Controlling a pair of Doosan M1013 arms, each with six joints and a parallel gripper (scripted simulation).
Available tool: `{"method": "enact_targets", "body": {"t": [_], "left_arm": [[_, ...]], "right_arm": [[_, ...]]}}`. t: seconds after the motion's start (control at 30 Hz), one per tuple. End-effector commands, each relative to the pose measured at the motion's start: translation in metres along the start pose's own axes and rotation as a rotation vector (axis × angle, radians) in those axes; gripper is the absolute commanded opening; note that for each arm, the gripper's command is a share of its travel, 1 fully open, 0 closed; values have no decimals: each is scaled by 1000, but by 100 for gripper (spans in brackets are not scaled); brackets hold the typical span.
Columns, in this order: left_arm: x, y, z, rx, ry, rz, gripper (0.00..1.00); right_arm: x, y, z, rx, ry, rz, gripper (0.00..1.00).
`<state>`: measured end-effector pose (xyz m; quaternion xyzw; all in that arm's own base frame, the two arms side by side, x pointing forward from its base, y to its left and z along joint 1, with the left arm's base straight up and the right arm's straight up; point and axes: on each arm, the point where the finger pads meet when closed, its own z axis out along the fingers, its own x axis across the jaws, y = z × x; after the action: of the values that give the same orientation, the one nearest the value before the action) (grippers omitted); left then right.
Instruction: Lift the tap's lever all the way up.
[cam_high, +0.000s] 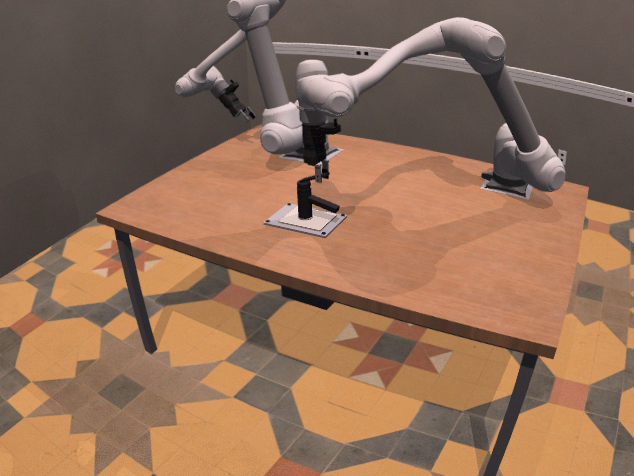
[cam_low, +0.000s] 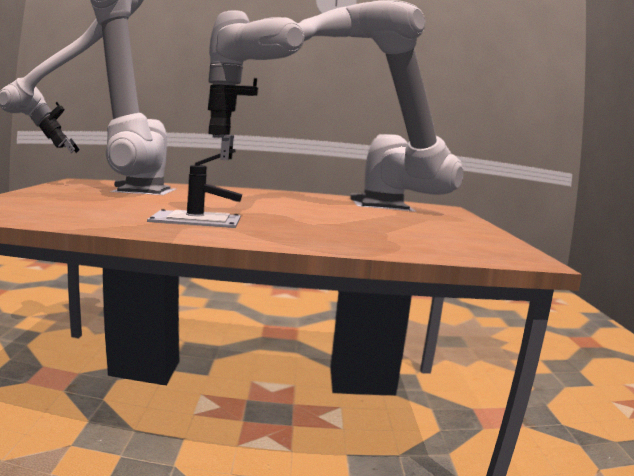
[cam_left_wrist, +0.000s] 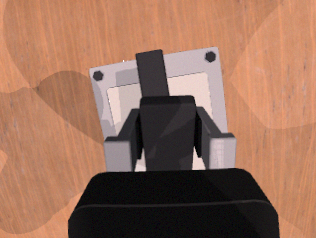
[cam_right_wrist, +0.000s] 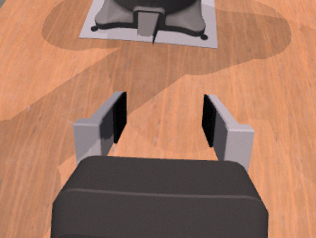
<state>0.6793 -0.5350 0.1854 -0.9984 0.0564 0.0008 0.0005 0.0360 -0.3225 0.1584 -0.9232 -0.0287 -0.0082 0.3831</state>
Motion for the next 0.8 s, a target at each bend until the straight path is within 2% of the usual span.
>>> {"method": "enact_targets", "body": {"t": [0.0,0.5,0.53,0.77], "left_arm": [[0,0,-1,-1,2,0,0],[0,0,-1,-1,2,0,0],[0,0,-1,-1,2,0,100],[0,0,-1,-1,2,0,100]], "right_arm": [[0,0,0,-1,0,0,100],[0,0,0,-1,0,0,100],[0,0,0,-1,0,0,100],[0,0,0,-1,0,0,100]]}}
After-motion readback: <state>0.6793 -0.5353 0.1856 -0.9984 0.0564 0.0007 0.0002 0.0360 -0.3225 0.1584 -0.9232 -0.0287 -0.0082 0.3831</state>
